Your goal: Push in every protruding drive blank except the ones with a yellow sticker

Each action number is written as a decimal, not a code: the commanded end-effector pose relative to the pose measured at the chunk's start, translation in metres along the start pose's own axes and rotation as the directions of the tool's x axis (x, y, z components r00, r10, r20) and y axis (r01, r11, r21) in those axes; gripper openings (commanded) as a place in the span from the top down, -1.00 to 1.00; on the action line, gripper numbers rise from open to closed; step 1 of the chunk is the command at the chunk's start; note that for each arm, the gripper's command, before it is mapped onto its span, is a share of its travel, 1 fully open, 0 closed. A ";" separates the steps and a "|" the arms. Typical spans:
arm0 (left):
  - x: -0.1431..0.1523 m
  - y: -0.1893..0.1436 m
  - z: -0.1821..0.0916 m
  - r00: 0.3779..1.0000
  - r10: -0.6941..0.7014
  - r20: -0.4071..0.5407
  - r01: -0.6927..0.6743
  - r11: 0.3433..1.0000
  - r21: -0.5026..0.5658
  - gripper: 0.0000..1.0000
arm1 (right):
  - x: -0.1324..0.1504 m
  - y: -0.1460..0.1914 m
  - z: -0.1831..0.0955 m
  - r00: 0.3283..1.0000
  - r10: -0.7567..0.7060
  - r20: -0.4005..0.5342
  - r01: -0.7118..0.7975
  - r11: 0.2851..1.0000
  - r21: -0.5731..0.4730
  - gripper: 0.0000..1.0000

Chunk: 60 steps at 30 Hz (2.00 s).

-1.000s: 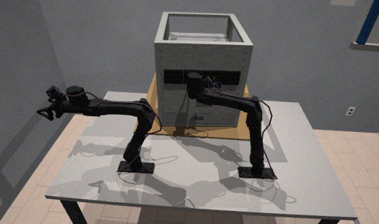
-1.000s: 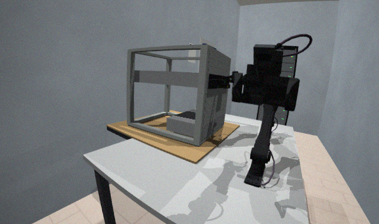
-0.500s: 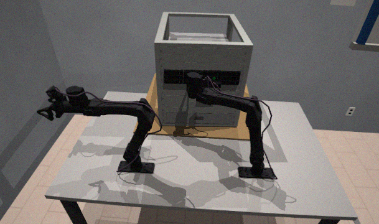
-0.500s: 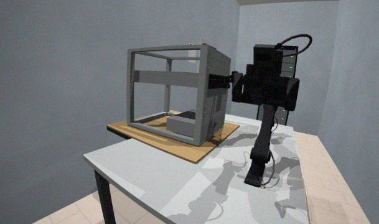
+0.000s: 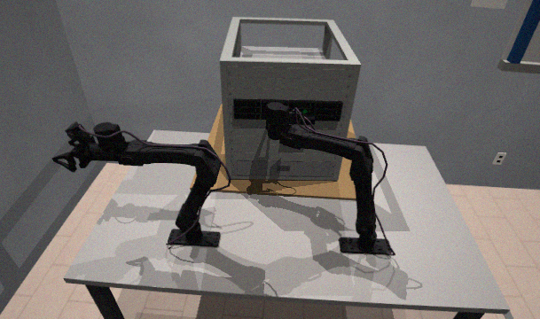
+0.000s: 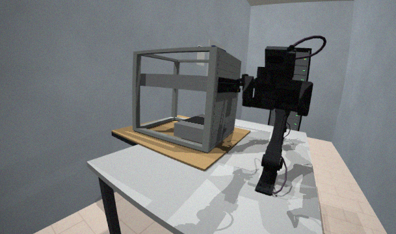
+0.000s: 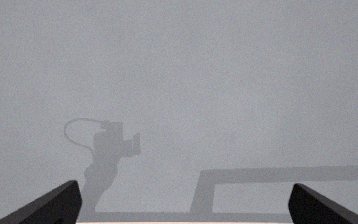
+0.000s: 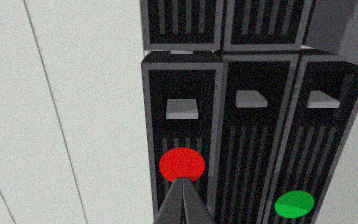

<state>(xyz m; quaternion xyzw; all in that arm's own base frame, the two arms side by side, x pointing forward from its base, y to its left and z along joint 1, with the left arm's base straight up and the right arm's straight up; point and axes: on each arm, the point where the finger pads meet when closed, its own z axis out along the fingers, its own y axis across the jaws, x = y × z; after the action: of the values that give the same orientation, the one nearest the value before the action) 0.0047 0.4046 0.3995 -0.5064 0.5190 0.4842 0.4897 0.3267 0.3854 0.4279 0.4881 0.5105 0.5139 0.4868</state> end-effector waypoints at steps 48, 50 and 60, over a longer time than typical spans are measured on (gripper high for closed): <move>-0.016 0.002 -0.008 0.999 -0.007 0.052 0.007 1.000 -0.010 -1.00 | -0.002 0.007 0.014 1.000 0.001 0.002 -0.001 1.000 0.001 1.00; -0.016 0.002 -0.008 0.999 -0.007 0.052 0.007 1.000 -0.010 -1.00 | -0.002 0.007 0.016 1.000 0.000 0.002 0.000 1.000 0.002 1.00; -0.016 0.002 -0.008 0.999 -0.007 0.052 0.007 1.000 -0.010 -1.00 | -0.002 0.007 0.018 1.000 -0.001 0.002 0.001 1.000 0.002 1.00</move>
<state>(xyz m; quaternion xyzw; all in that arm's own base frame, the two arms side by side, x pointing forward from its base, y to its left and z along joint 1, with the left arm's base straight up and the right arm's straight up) 0.0047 0.4046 0.3995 -0.5064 0.5190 0.4842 0.4897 0.3350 0.3873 0.4279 0.4863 0.5135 0.5130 0.4864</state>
